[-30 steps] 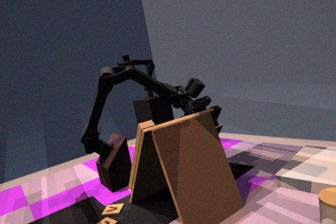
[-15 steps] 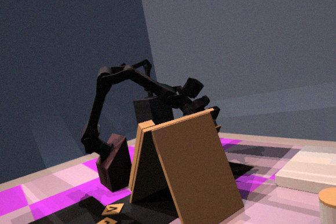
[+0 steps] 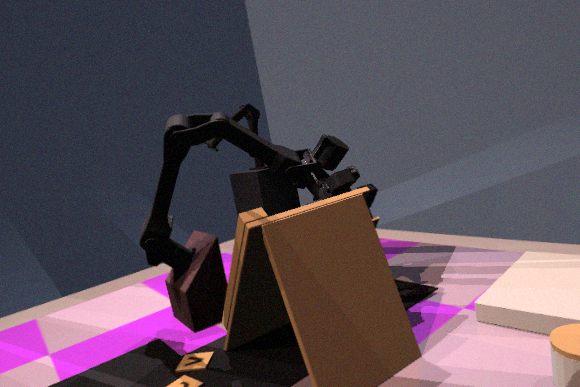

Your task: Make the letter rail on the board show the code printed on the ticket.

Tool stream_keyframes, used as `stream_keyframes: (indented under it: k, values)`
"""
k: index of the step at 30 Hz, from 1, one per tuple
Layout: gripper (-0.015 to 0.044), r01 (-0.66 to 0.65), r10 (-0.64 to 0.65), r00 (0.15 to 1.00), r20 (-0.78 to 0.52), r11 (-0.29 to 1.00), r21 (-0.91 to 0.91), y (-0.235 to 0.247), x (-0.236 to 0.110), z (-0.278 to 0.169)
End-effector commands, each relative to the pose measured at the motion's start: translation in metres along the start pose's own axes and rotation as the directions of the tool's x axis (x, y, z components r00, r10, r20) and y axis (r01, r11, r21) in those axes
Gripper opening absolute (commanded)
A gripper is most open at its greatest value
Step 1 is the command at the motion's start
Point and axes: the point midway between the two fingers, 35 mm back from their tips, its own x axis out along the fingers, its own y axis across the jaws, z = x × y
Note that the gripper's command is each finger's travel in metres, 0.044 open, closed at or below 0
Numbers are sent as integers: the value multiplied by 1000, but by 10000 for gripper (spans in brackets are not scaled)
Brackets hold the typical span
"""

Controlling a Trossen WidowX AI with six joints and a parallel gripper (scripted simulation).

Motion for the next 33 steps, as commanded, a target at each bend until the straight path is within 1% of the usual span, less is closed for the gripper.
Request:
stream_keyframes:
  k: [1,33]
  values:
    - [0,-2,2,1000,-3,1000,-7,-2,0,-1]
    - [0,-2,2,1000,-3,1000,-8,-18,0,-2]
